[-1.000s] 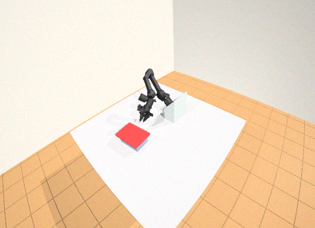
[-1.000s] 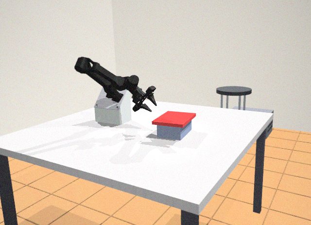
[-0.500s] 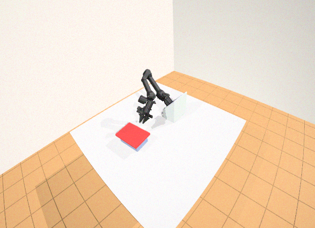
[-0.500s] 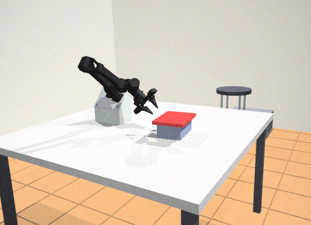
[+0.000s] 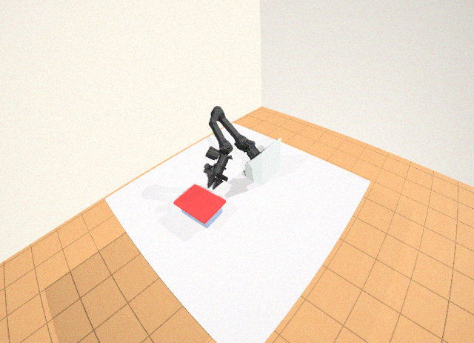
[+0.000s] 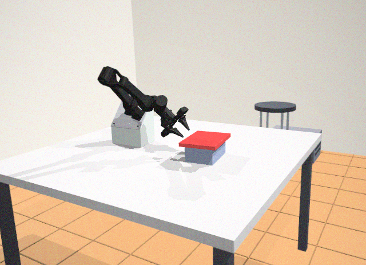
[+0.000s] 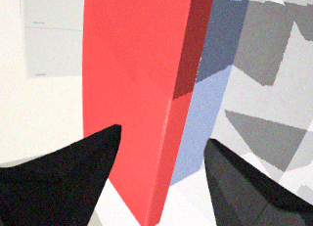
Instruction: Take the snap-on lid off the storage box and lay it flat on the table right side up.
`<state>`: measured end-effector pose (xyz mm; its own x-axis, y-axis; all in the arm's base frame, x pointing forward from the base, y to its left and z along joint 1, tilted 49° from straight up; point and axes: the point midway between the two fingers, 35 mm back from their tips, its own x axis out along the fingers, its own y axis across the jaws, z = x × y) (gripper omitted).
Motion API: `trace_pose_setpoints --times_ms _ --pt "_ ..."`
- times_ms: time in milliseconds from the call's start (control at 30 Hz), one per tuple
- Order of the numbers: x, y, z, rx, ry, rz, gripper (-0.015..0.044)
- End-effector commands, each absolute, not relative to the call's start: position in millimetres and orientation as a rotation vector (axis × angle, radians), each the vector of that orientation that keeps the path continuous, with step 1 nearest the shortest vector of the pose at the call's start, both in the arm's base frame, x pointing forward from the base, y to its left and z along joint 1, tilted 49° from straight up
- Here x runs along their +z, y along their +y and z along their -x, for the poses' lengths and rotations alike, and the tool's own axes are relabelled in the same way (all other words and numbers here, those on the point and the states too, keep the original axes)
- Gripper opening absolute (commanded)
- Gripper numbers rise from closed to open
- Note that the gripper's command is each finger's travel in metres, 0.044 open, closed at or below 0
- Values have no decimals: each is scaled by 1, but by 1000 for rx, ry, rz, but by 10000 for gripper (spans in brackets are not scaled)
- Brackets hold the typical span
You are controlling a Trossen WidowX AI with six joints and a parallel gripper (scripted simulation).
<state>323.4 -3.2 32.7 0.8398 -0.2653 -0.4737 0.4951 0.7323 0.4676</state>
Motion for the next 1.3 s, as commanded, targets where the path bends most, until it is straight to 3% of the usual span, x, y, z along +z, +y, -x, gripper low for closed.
trace_pose_setpoints --times_ms 0,667,700,1200,1267 --pt "31 -4 -331 -424 390 -618 235" --pt "15 -13 -352 -422 386 -618 235" --pt "15 -13 -352 -422 386 -618 209" --pt "15 -13 -352 -422 386 -618 109" --pt "15 -13 -352 -422 386 -618 56"
